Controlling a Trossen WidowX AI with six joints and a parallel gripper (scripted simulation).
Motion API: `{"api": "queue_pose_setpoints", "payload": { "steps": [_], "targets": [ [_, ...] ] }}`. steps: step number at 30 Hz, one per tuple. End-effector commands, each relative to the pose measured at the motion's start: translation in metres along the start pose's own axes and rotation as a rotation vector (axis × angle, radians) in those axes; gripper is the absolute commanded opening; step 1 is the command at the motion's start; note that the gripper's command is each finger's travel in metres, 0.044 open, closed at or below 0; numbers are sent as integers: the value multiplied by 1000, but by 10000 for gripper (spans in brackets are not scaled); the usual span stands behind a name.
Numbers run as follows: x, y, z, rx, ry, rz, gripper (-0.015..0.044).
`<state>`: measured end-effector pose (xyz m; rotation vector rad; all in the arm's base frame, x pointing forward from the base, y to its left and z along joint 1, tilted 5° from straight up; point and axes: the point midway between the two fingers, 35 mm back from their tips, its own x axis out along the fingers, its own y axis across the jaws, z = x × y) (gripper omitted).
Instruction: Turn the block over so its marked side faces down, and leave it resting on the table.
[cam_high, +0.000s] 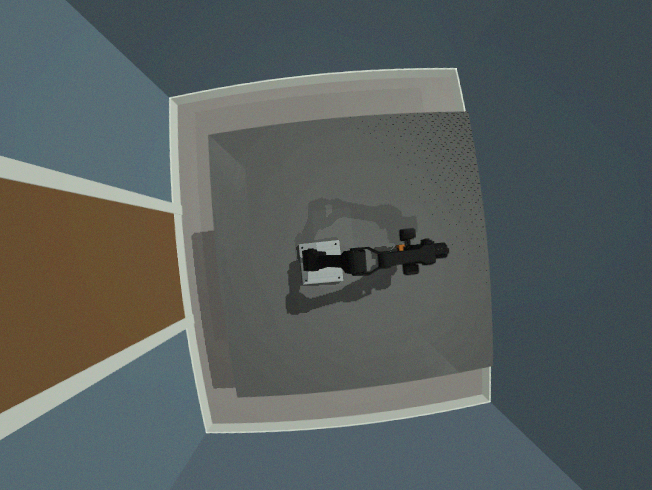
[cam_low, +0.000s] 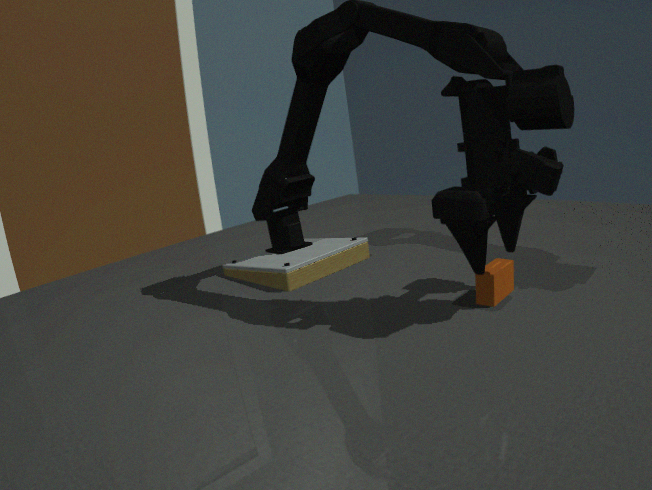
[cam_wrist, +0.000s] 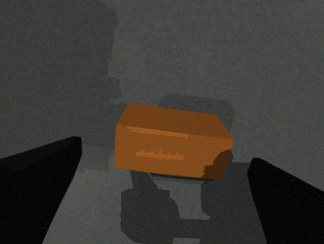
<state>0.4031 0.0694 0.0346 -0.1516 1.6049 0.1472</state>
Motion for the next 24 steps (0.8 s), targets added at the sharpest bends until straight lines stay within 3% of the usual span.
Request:
{"api": "queue_pose_setpoints", "payload": {
  "steps": [1, 11, 16, 24],
  "targets": [
    [7, -1, 0, 1, 4, -7, 440],
    [21, -1, -1, 1, 4, -7, 440],
    [21, -1, -1, 1, 4, -7, 309],
    [21, -1, -1, 1, 4, -7, 255]
  ]
}}
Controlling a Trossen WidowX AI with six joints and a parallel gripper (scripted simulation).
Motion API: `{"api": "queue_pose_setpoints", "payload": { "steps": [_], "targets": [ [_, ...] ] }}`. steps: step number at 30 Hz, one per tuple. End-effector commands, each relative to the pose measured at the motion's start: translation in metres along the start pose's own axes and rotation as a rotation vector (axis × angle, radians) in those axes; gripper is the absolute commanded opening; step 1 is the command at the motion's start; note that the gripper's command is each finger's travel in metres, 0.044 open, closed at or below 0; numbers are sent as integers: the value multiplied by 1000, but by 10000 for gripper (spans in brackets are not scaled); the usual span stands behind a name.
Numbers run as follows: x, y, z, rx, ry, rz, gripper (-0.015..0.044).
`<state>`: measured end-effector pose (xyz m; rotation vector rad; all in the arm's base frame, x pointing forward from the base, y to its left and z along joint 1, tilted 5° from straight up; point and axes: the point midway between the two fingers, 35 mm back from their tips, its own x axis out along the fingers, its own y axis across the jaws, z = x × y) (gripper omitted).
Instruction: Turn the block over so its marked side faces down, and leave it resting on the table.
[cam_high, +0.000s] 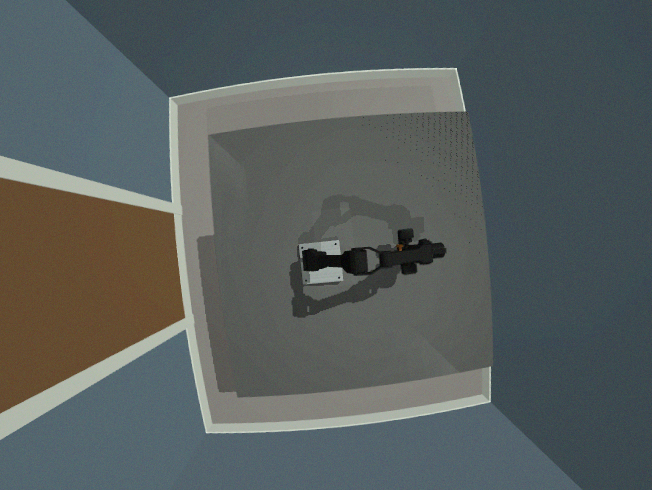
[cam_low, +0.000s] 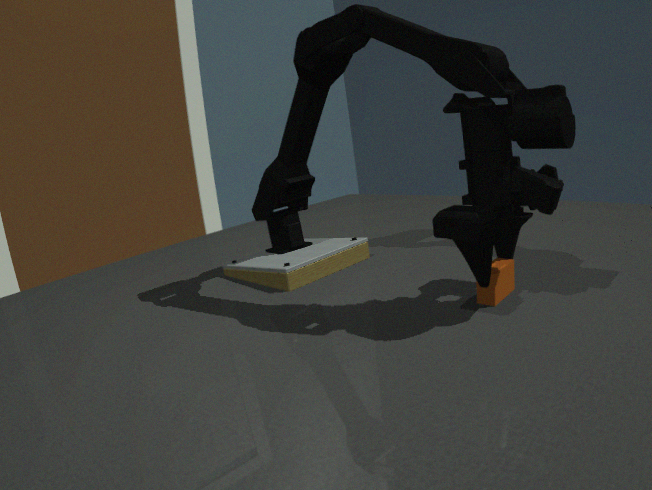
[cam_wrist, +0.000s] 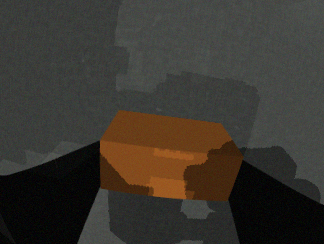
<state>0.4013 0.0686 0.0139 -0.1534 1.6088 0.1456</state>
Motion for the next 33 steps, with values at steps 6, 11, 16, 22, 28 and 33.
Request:
{"api": "queue_pose_setpoints", "payload": {
  "steps": [6, 11, 16, 22, 28, 33],
  "targets": [
    [1, -1, 0, 1, 0, -5, 215],
    [1, -1, 0, 1, 0, -5, 182],
    [-3, -1, 0, 1, 0, -5, 110],
    [-30, -1, 0, 1, 0, -5, 0],
    [-27, -1, 2, 1, -33, -5, 0],
    [-24, -1, 4, 1, -100, -4, 0]
  ]
}}
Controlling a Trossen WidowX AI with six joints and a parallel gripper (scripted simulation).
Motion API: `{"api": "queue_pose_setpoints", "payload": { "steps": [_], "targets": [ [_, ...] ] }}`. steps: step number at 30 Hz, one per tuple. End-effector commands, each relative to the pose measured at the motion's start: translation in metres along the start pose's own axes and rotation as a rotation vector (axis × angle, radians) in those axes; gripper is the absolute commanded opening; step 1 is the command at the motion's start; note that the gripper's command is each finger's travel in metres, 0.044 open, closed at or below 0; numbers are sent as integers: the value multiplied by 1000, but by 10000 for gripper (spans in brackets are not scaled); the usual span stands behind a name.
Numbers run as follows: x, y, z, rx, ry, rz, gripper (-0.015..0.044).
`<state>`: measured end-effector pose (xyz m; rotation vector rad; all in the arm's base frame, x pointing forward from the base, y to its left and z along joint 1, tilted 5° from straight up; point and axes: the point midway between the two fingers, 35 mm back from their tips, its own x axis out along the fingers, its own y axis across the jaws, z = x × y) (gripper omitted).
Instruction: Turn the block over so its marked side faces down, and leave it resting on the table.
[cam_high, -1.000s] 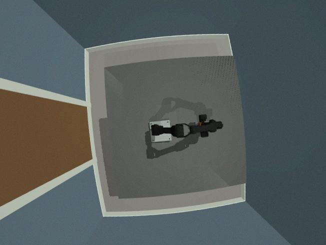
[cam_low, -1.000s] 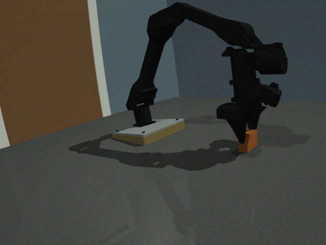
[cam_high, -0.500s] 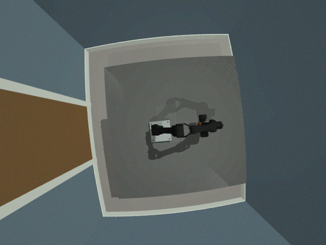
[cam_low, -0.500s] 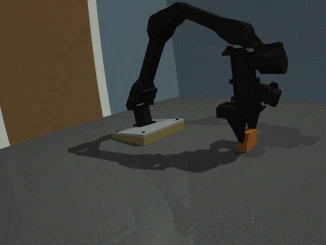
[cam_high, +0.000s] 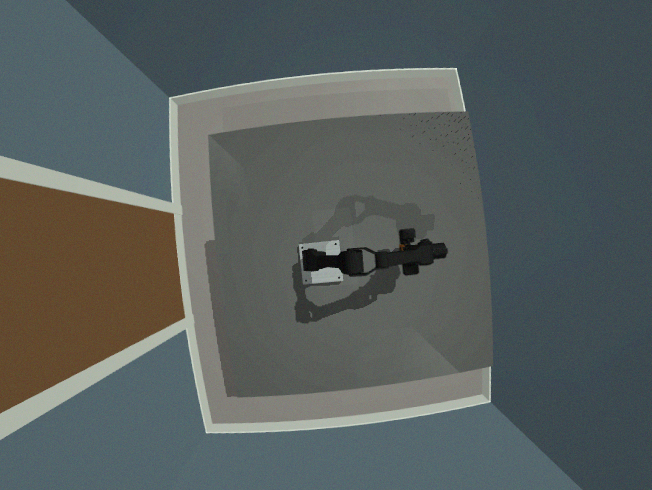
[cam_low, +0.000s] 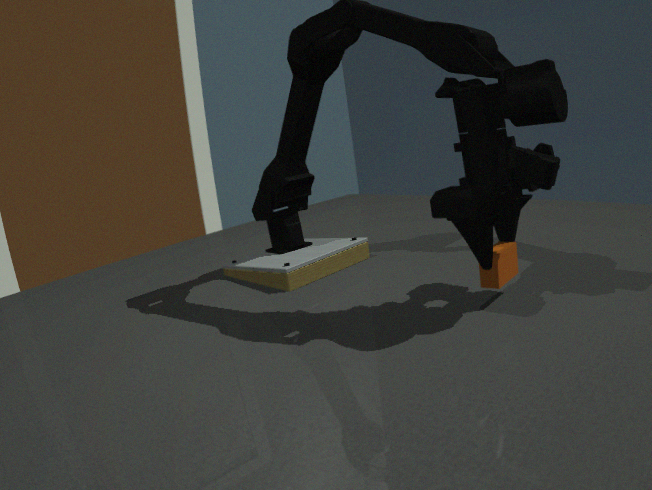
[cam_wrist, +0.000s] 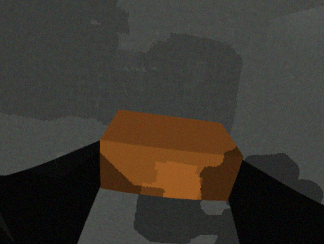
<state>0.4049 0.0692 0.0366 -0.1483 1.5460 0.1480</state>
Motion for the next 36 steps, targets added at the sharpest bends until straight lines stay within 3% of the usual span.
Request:
{"api": "queue_pose_setpoints", "payload": {
  "steps": [1, 36],
  "targets": [
    [0, -1, 2, 1, -51, -3, 0],
    [8, -1, -9, 0, -514, -4, 0]
  ]
}}
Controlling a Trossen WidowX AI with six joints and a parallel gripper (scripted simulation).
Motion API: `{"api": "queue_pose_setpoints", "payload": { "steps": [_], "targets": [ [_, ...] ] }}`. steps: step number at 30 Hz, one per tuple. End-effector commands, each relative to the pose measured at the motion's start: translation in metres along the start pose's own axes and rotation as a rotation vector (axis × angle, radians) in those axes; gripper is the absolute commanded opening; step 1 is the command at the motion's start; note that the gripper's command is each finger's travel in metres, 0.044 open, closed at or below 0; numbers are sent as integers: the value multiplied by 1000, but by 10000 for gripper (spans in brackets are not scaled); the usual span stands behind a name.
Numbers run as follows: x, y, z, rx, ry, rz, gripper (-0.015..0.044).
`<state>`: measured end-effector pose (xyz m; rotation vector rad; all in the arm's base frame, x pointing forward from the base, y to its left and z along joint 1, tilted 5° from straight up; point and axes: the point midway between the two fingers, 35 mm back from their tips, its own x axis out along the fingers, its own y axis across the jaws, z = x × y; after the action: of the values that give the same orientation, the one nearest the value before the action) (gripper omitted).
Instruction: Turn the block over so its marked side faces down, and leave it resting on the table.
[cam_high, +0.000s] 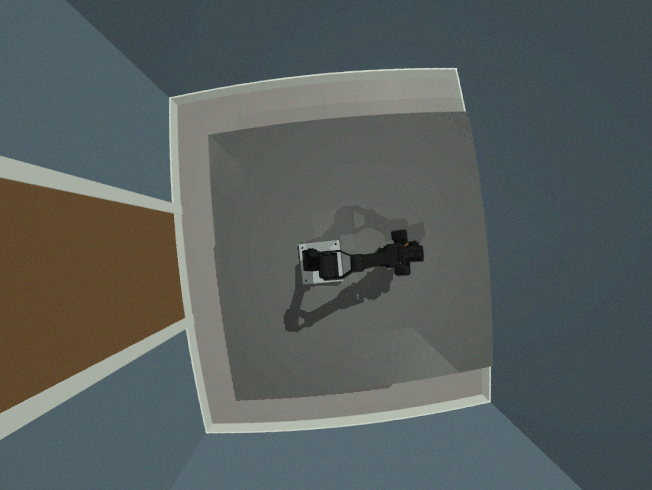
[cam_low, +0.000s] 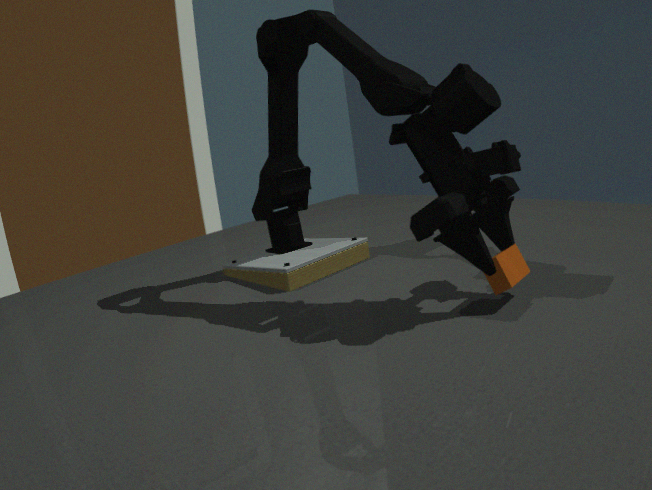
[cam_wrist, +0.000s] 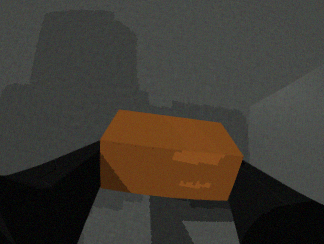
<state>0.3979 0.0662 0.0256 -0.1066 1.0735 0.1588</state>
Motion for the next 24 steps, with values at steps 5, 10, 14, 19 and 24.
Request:
{"api": "queue_pose_setpoints", "payload": {
  "steps": [5, 10, 14, 19, 24],
  "targets": [
    [-3, 1, 0, -4, -52, 6, 0],
    [10, 1, 1, -3, -116, 7, 0],
    [20, 1, 1, -2, -175, 7, 0],
    [30, 1, -1, -2, -249, 7, 0],
    [37, 1, -3, -1, -322, 7, 0]
  ]
}}
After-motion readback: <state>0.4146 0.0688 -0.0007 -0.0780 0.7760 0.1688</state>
